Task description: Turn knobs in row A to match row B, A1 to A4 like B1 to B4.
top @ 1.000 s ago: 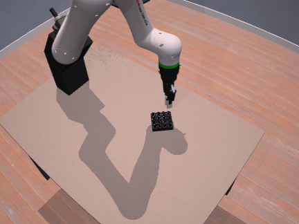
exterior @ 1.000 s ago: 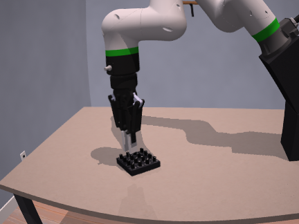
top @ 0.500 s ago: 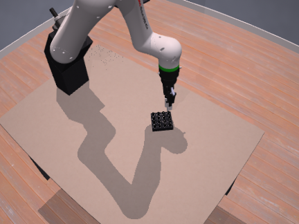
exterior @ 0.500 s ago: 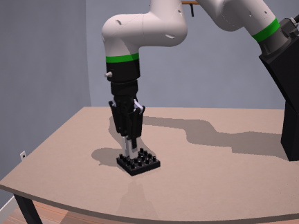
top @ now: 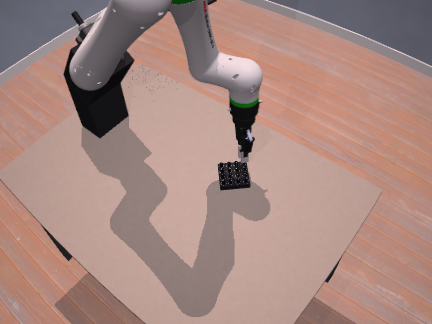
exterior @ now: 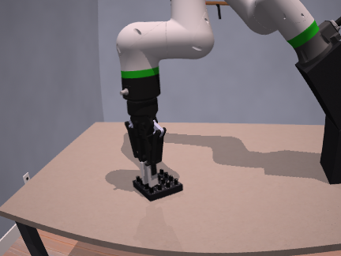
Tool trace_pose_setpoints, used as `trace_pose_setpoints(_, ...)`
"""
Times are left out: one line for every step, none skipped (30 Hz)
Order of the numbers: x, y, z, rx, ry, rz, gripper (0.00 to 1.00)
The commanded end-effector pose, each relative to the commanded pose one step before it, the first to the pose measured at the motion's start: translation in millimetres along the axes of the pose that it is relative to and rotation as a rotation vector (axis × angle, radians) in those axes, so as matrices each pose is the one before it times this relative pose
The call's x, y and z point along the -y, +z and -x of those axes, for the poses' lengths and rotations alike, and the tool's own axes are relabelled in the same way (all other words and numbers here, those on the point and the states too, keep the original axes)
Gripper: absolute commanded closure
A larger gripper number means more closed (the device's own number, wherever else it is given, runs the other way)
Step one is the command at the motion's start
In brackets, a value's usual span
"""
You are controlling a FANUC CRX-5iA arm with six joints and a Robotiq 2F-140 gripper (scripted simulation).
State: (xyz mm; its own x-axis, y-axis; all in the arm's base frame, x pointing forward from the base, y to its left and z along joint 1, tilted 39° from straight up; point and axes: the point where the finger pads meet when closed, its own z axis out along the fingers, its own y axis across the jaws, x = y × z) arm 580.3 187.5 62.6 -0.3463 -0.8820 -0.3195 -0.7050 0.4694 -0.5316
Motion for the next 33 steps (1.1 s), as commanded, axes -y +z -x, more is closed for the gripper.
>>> trace_pose_setpoints(0.01,2.41,0.11,0.00202,0.00030,-0.00238,0.88)
trace_pose_setpoints(0.00,0.00,0.00,0.00000,0.00000,0.00000,0.88)
trace_pose_setpoints(0.01,0.68,0.02,0.00002,0.00000,-0.00007,0.88)
trace_pose_setpoints(0.00,0.63,0.01,0.00001,0.00000,-0.00004,0.88)
trace_pose_setpoints(-0.01,0.57,0.00,0.00001,0.00000,-0.00002,0.88)
trace_pose_setpoints(-0.02,0.51,0.00,0.00000,0.00000,0.00000,0.88)
trace_pose_setpoints(-0.02,0.45,-0.01,0.00000,0.00000,0.00001,0.88)
trace_pose_setpoints(-0.02,0.39,-0.01,0.00000,0.00000,0.00002,0.88)
trace_pose_setpoints(-0.02,0.33,-0.01,-0.00001,0.00000,0.00002,0.88)
trace_pose_setpoints(-0.02,0.28,-0.01,-0.00001,0.00000,0.00002,0.88)
trace_pose_setpoints(-0.02,0.23,-0.01,-0.00001,0.00000,0.00002,0.88)
trace_pose_setpoints(-0.01,0.18,-0.01,-0.00001,0.00000,0.00002,0.88)
trace_pose_setpoints(-0.01,0.13,-0.01,0.00000,0.00000,0.00001,0.88)
trace_pose_setpoints(-0.01,0.09,0.00,0.00000,0.00000,0.00001,0.88)
trace_pose_setpoints(-0.01,0.06,0.00,0.00000,0.00000,0.00001,0.88)
trace_pose_setpoints(0.00,0.03,0.00,0.00000,0.00000,0.00000,0.88)
trace_pose_setpoints(0.00,0.01,0.00,0.00000,0.00000,0.00000,0.88)
trace_pose_setpoints(0.00,0.00,0.00,0.00000,0.00000,0.00000,0.88)
trace_pose_setpoints(0.00,0.00,0.00,0.00000,0.00000,0.00000,0.88)
trace_pose_setpoints(0.00,0.00,0.00,0.00000,0.00000,0.00000,0.88)
trace_pose_setpoints(0.00,0.00,0.00,0.00000,0.00000,0.00000,0.88)
trace_pose_setpoints(0.00,0.00,0.00,0.00000,0.00000,0.00000,0.88)
trace_pose_setpoints(0.00,0.00,0.00,0.00000,0.00000,0.00000,0.88)
trace_pose_setpoints(0.00,0.00,0.00,0.00000,0.00000,0.00000,0.88)
trace_pose_setpoints(0.00,0.00,0.00,0.00000,0.00000,0.00000,0.88)
trace_pose_setpoints(0.00,0.00,0.00,0.00000,0.00000,0.00000,0.88)
trace_pose_setpoints(0.00,0.00,0.00,0.00000,0.00000,0.00000,0.88)
trace_pose_setpoints(0.00,0.00,0.00,0.00000,0.00000,0.00000,0.88)
trace_pose_setpoints(0.00,0.00,0.00,0.00000,0.00000,0.00000,0.88)
trace_pose_setpoints(0.00,0.00,0.00,0.00000,0.00000,0.00000,0.88)
trace_pose_setpoints(0.00,0.00,0.00,0.00000,0.00000,0.00000,0.88)
trace_pose_setpoints(0.00,0.00,0.00,0.00000,0.00000,0.00000,0.88)
trace_pose_setpoints(0.00,0.00,0.00,0.00000,0.00000,0.00000,0.88)
